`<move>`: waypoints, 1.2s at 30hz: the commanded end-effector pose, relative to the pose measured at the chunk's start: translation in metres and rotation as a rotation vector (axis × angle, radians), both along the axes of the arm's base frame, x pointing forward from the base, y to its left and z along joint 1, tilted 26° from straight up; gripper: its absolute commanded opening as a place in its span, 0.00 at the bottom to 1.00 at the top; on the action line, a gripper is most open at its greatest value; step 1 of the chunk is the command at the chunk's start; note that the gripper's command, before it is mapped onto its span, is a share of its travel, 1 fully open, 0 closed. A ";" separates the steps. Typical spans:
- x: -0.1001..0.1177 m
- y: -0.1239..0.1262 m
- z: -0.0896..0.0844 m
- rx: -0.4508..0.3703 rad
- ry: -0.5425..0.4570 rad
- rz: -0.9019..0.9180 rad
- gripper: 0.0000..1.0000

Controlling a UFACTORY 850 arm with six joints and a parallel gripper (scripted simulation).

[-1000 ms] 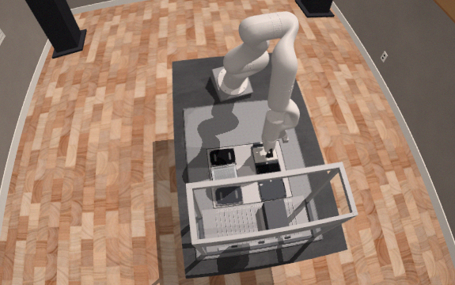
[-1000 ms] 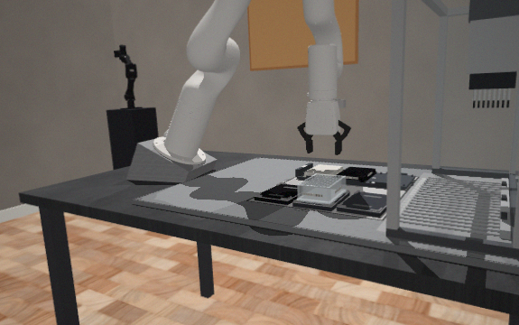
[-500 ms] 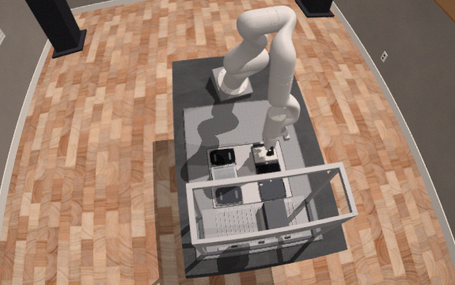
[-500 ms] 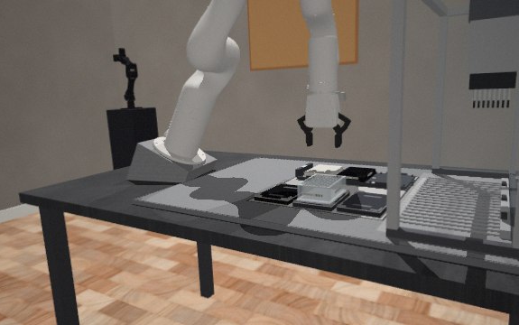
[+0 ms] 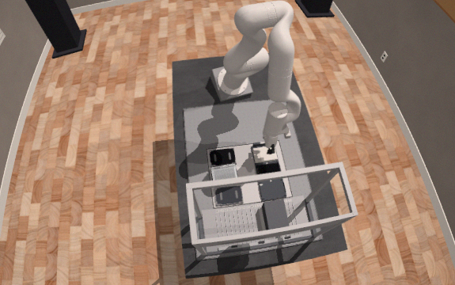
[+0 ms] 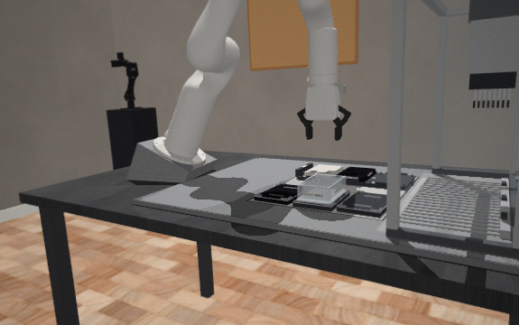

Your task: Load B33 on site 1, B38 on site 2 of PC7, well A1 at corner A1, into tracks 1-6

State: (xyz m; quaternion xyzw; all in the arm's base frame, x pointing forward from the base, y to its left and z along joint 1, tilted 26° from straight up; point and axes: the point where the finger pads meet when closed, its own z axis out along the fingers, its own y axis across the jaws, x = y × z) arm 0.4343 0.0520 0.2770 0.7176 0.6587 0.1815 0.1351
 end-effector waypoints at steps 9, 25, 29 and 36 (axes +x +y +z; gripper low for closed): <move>-0.005 0.000 0.012 0.000 -0.001 0.000 1.00; 0.011 -0.019 0.016 0.003 -0.001 -0.007 1.00; 0.023 -0.035 0.020 0.003 -0.001 -0.007 1.00; 0.045 -0.061 0.026 0.003 -0.001 -0.007 1.00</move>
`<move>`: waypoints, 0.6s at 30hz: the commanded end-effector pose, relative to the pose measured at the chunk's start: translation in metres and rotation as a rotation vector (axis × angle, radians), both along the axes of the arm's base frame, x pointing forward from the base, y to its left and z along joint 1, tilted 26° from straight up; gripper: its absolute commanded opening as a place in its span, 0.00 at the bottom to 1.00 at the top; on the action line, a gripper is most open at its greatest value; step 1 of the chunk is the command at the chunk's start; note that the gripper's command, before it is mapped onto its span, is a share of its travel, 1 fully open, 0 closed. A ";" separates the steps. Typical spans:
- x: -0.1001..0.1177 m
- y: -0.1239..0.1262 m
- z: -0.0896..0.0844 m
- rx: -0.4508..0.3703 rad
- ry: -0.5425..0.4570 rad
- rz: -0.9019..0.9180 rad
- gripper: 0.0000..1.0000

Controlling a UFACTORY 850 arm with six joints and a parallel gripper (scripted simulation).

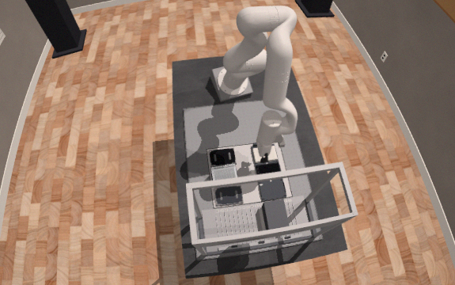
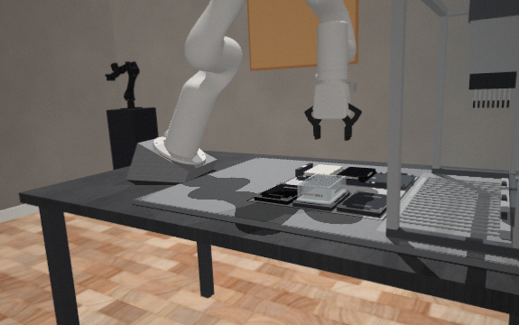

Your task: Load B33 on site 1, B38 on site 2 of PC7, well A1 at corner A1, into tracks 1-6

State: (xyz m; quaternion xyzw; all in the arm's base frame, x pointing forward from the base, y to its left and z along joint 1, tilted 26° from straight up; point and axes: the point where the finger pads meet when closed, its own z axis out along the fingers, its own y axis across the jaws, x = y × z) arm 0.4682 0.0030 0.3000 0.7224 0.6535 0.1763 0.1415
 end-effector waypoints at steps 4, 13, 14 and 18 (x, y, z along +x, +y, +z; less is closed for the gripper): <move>0.017 -0.020 0.005 0.016 -0.001 0.010 1.00; 0.045 -0.054 0.013 0.016 -0.001 0.010 1.00; 0.048 -0.057 0.014 0.016 -0.001 0.010 1.00; 0.048 -0.057 0.014 0.016 -0.001 0.010 1.00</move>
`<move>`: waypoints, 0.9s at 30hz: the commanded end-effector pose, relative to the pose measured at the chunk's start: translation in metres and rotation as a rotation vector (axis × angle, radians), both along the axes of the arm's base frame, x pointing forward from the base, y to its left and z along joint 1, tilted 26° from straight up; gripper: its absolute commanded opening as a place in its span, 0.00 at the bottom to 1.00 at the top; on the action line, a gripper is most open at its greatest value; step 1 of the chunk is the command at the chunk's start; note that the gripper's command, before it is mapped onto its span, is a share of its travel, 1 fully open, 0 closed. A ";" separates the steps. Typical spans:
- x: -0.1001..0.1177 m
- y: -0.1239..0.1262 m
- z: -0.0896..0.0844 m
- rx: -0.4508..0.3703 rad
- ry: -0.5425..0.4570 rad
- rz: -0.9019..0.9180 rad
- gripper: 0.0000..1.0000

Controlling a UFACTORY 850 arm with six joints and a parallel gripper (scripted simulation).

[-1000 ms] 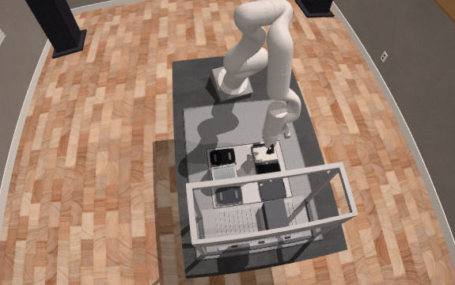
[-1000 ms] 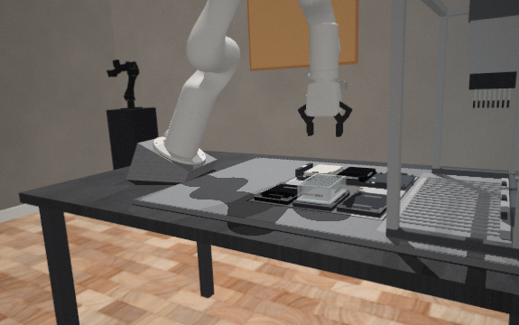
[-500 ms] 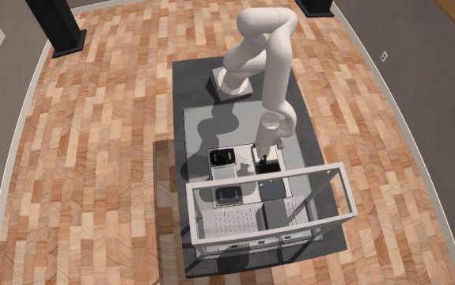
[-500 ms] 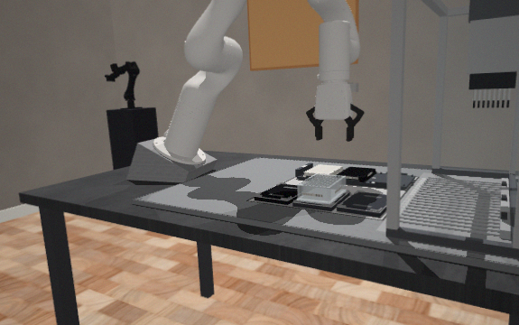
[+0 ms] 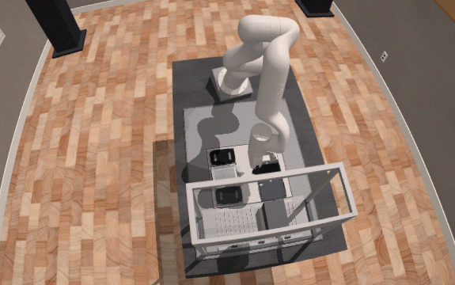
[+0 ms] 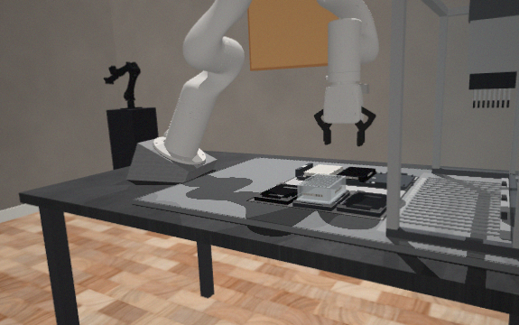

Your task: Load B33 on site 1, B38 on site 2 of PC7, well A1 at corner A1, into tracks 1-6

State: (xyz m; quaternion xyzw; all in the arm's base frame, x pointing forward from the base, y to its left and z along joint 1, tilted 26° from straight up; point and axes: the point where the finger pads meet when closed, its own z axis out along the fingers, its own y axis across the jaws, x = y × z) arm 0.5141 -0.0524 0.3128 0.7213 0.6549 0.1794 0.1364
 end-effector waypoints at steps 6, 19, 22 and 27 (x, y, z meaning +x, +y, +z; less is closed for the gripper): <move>0.002 -0.001 0.001 0.005 -0.003 0.004 1.00; 0.007 -0.001 -0.010 0.005 -0.003 0.004 1.00; 0.009 -0.001 -0.014 0.005 -0.003 0.004 1.00; 0.013 0.000 -0.022 0.005 -0.003 0.004 1.00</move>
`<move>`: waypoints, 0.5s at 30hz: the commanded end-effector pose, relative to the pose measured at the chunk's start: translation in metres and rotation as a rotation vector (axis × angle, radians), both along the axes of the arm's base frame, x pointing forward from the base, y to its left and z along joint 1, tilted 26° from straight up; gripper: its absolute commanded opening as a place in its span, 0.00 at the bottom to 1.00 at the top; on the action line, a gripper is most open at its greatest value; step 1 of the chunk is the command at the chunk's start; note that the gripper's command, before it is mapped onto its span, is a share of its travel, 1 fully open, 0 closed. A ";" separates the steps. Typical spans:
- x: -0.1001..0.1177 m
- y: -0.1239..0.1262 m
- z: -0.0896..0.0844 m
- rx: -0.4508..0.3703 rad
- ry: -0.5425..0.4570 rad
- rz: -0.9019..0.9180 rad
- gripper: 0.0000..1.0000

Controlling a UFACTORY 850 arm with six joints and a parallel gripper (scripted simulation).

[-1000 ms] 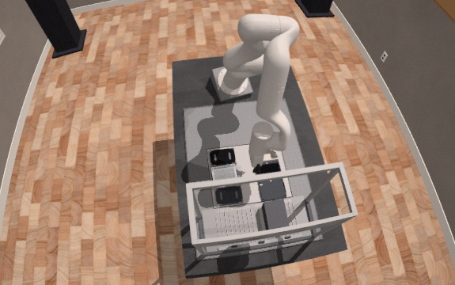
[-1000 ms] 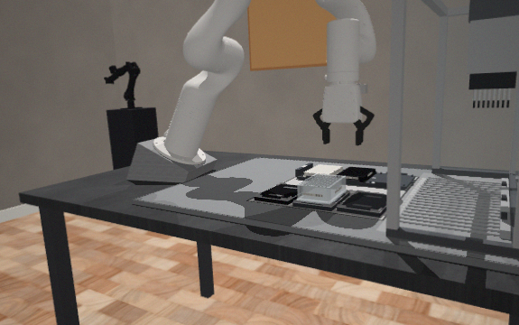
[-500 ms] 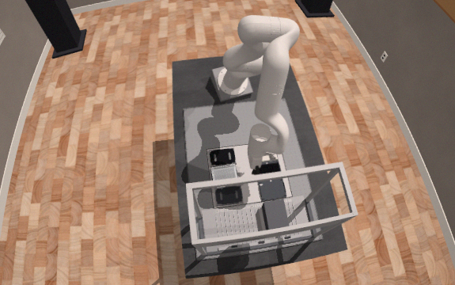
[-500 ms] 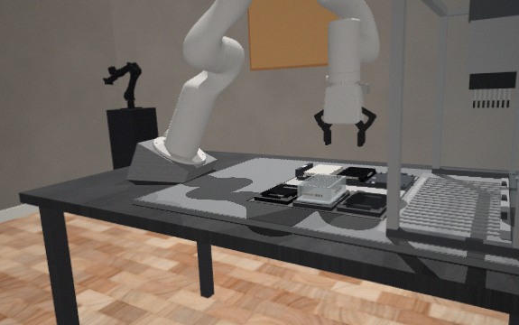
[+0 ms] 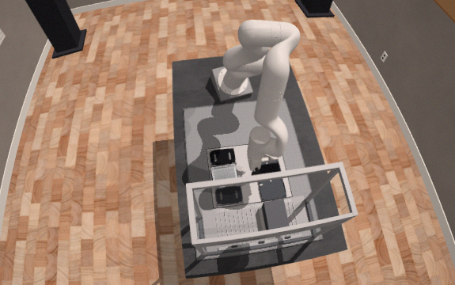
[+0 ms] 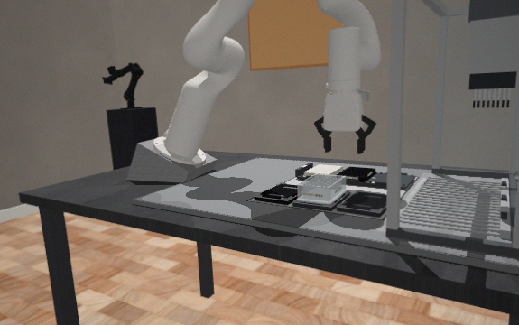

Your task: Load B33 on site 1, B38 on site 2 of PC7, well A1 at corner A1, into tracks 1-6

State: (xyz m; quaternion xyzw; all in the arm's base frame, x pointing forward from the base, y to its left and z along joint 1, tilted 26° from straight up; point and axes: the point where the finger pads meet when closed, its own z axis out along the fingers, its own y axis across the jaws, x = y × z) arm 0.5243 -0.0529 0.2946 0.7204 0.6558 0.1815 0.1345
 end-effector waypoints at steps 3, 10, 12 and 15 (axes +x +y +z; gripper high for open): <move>0.005 0.000 -0.008 0.000 -0.002 0.000 1.00; 0.008 0.001 -0.015 0.000 -0.002 0.000 1.00; 0.010 0.001 -0.018 0.000 -0.002 0.000 1.00; 0.012 0.001 -0.023 0.000 -0.002 0.000 1.00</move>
